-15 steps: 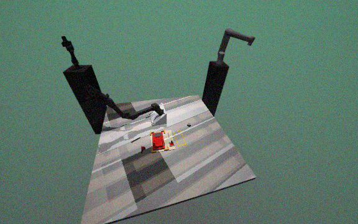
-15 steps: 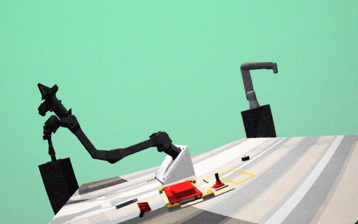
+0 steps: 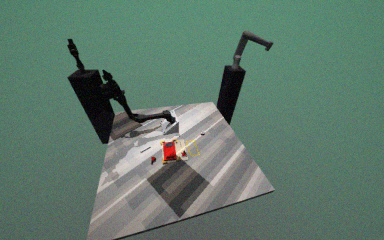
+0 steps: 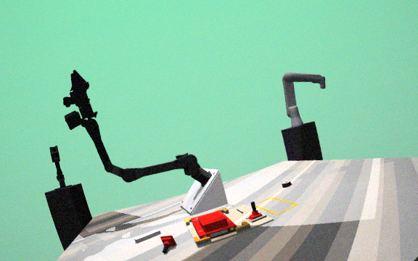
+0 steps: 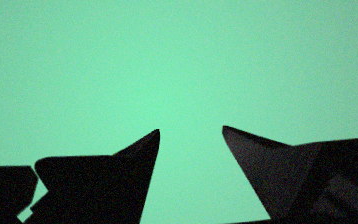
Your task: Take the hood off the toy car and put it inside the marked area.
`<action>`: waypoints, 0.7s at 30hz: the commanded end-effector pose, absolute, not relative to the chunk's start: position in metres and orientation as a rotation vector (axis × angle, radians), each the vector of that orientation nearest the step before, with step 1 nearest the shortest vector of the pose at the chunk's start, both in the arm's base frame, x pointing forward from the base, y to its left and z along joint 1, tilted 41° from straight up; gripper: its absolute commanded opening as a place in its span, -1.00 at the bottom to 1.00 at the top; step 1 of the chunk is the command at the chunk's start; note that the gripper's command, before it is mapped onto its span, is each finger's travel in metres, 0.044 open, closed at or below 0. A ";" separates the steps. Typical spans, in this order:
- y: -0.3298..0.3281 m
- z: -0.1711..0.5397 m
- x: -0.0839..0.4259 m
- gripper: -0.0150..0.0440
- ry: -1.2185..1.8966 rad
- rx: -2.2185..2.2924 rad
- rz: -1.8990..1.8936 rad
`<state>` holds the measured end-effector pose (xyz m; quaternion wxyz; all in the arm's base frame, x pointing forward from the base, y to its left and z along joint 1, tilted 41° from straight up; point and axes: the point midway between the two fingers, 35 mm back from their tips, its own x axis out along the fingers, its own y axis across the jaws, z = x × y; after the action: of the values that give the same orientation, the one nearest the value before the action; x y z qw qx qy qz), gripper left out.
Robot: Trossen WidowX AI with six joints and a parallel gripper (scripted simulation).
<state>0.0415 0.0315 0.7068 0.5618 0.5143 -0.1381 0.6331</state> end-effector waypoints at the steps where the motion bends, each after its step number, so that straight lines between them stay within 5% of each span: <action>1: 0.079 0.692 0.035 0.93 -0.280 1.068 1.425; 21: 0.273 0.539 0.140 1.00 0.018 0.357 0.860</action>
<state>0.1181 0.2612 0.5636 0.8689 0.2091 -0.0116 0.4485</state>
